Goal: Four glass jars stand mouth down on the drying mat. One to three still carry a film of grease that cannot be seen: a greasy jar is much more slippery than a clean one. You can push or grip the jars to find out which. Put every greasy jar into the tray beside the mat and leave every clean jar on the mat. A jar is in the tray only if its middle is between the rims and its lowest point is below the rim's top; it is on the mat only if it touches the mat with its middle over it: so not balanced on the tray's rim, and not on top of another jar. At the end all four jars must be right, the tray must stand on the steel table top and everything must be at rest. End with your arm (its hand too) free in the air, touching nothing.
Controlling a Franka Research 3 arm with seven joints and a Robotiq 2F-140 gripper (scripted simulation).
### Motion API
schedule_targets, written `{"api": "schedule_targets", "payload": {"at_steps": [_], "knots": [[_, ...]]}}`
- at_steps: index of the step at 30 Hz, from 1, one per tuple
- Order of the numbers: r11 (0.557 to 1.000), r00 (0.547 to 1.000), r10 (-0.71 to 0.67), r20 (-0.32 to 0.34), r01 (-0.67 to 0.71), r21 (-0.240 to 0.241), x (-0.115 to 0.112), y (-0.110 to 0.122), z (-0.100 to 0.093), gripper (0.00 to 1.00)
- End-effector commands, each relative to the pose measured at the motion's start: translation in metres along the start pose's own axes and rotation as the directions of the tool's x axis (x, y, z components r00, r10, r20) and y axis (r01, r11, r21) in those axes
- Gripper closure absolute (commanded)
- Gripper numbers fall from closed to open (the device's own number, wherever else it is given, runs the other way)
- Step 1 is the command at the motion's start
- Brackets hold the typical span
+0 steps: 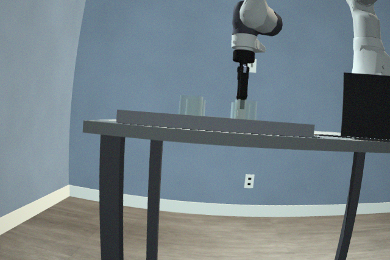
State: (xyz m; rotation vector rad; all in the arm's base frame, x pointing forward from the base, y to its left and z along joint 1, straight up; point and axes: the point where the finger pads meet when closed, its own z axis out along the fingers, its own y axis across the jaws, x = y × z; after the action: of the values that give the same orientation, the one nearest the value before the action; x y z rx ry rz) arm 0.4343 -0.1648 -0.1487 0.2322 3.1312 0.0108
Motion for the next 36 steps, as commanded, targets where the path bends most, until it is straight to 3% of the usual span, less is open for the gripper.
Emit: {"api": "schedule_targets", "payload": {"at_steps": [1, 36], "knots": [[1.000, 1.000, -0.005, 0.002, 0.005, 0.000, -0.0010, 0.0001, 0.0003, 0.61], [1.000, 1.000, -0.005, 0.002, 0.005, 0.000, -0.0010, 0.0001, 0.0003, 0.67]]}}
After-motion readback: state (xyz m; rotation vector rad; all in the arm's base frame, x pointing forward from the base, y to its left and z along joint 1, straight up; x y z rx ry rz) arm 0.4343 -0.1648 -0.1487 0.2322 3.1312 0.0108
